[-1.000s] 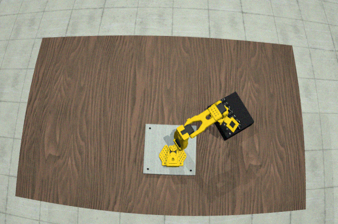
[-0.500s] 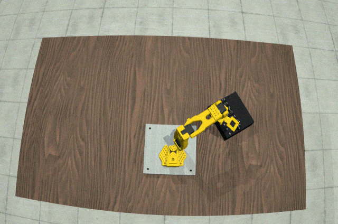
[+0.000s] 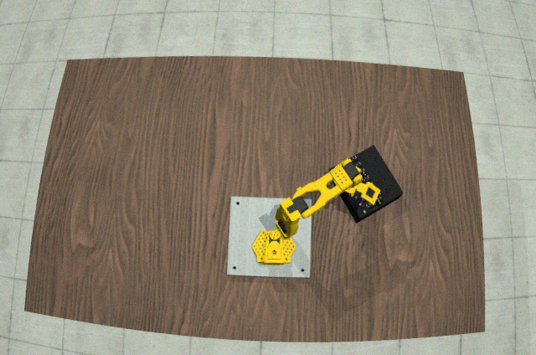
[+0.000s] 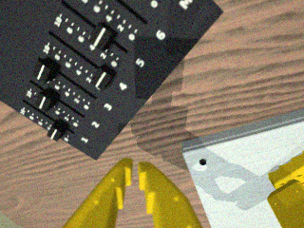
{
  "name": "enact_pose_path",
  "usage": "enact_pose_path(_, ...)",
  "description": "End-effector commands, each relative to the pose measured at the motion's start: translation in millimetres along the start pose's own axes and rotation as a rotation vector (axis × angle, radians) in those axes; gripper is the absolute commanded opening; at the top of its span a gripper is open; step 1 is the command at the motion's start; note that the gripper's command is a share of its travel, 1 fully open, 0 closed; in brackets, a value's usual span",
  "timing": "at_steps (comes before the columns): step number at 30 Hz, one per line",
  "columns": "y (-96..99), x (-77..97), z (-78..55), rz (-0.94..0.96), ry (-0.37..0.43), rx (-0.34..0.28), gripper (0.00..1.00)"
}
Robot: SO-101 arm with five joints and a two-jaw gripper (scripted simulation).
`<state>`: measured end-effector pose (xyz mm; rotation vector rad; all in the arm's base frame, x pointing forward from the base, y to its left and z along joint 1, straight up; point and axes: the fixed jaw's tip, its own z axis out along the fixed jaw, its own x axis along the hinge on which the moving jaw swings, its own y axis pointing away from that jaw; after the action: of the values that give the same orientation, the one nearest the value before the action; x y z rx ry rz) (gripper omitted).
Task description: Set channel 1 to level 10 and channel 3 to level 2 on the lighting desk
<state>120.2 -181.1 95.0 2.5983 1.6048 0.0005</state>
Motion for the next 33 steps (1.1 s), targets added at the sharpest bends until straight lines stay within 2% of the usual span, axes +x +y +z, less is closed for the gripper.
enact_pose_path(1, 1.0, 2.6, 1.7, -0.065, 0.011, 0.013, 0.00)
enact_pose_path(23, 4.1, 7.4, 2.5, -0.432, 0.013, 0.010, 0.00)
enact_pose_path(33, 5.9, 10.9, 3.2, -0.716, 0.015, 0.007, 0.00)
